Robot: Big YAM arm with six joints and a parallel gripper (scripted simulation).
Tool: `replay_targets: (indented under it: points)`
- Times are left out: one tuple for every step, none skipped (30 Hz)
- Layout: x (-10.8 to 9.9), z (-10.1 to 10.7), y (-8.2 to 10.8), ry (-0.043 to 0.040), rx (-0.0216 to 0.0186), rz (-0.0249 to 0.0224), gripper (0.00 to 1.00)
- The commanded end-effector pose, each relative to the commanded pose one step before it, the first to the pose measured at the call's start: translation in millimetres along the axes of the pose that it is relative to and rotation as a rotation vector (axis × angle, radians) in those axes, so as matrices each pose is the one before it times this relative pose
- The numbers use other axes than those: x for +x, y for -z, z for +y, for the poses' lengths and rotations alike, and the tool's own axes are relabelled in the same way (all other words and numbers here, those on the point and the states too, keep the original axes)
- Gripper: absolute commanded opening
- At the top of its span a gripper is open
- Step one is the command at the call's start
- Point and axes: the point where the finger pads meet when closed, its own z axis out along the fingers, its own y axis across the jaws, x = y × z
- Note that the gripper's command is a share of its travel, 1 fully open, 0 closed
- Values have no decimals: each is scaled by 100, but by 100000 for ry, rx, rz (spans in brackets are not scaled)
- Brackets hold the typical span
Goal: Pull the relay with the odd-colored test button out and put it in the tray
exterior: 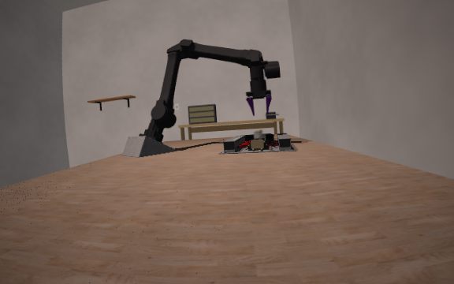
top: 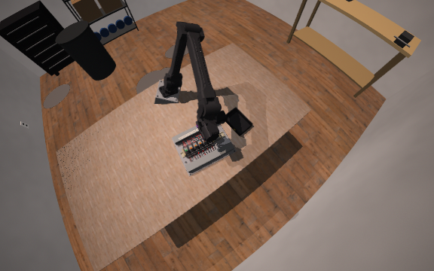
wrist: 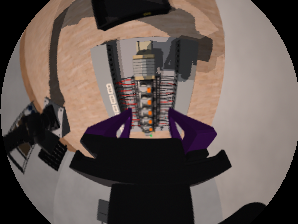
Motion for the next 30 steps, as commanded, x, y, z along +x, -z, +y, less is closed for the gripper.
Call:
replay_targets:
  points:
    - [-782, -1544, 1466, 5712, 1876, -493, 59]
    - [0, 0, 0, 0, 0, 0, 59]
    - [0, 0, 0, 0, 0, 0, 59]
    - [20, 49, 136, 81, -37, -4, 59]
    - [4, 39, 108, 90, -29, -16, 59]
    - [-2, 30, 77, 77, -36, -22, 59]
    - [-3, 21, 54, 61, -33, -21, 59]
    - [-2, 13, 38, 44, -20, -12, 59]
    - [1, -4, 28, 47, 39, 1, 59]
    - [4, -26, 22, 63, 120, 15, 59]
    - [14, -14, -1, 40, 107, 19, 59]
    - [22, 12, -25, 2, 42, 14, 59]
    - [24, 29, -38, -20, -8, 8, 59]
    - [22, 28, -35, -21, -16, 7, 59]
    - [19, 24, -30, -18, -13, 6, 59]
    - [16, 20, -25, -15, -11, 5, 59]
    - [13, 17, -22, -13, -10, 4, 59]
    - [11, 15, -18, -11, -8, 3, 59]
    - [0, 0, 0, 0, 0, 0, 59]
    - [0, 0, 0, 0, 0, 0, 59]
    - [10, 13, -16, -9, -7, 3, 59]
    - [8, 11, -13, -8, -6, 3, 59]
    - [7, 9, -11, -7, -5, 2, 59]
    - [6, 8, -10, -6, -4, 2, 59]
    - [5, 7, -8, -5, -4, 2, 59]
    - [4, 6, -7, -4, -3, 1, 59]
    - [4, 5, -6, -4, -3, 1, 59]
    - [3, 4, -5, -3, -2, 1, 59]
    - [3, 3, -4, -4, -2, 1, 59]
    - [2, 3, -4, -6, -2, 1, 59]
